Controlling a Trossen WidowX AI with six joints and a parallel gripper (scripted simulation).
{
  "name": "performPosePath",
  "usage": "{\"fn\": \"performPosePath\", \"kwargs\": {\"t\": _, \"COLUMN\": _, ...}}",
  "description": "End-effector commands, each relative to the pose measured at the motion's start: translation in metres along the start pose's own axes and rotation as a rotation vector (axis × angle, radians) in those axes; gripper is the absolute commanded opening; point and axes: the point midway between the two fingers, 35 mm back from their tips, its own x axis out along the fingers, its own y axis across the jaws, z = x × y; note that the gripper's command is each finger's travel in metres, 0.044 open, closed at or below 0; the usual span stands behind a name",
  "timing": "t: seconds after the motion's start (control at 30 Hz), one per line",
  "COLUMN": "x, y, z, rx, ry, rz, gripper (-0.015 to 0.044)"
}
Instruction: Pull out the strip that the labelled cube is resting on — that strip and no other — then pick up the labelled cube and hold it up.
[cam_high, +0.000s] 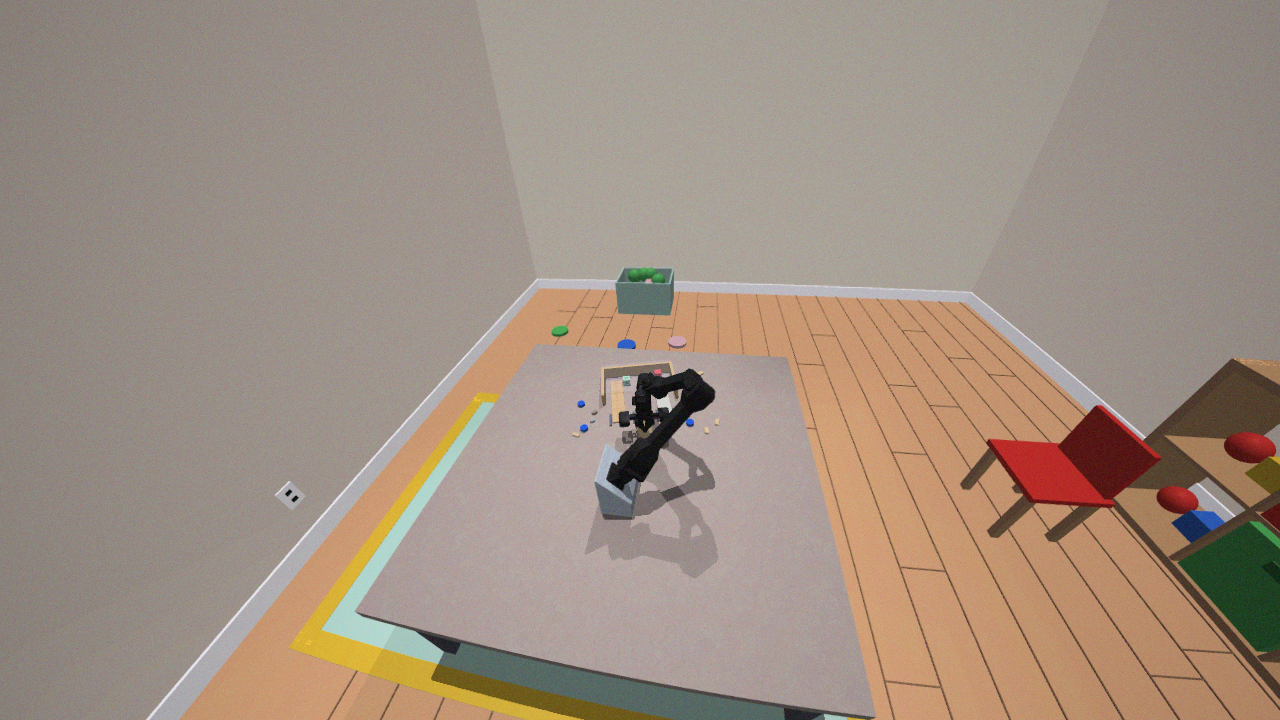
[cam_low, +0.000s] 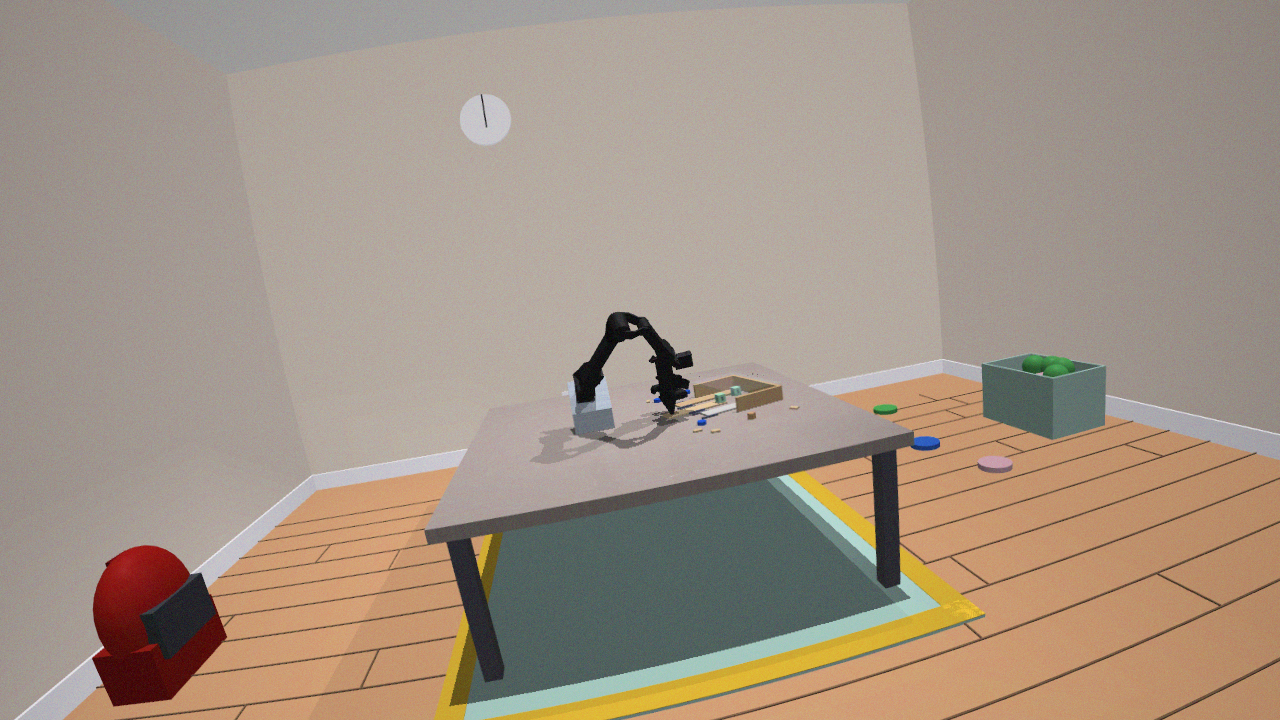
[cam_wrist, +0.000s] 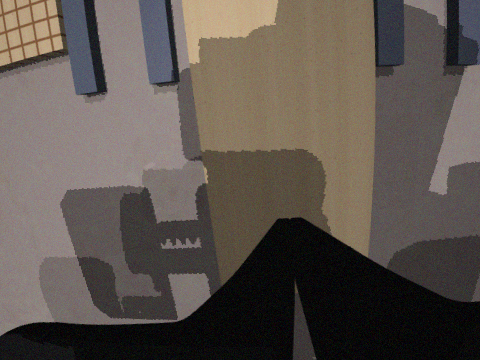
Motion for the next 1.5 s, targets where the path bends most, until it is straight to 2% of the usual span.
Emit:
{"fn": "performPosePath", "kwargs": {"t": 0.0, "x": 0.006, "y": 0.0, "z": -0.014, "rx": -0.011, "ry": 0.032, "rz": -0.001, "gripper": 0.0}}
{"fn": "performPosePath", "kwargs": {"t": 1.47, "x": 0.005, "y": 0.001, "z": -0.07, "rx": -0.014, "ry": 0.034, "rz": -0.001, "gripper": 0.0}}
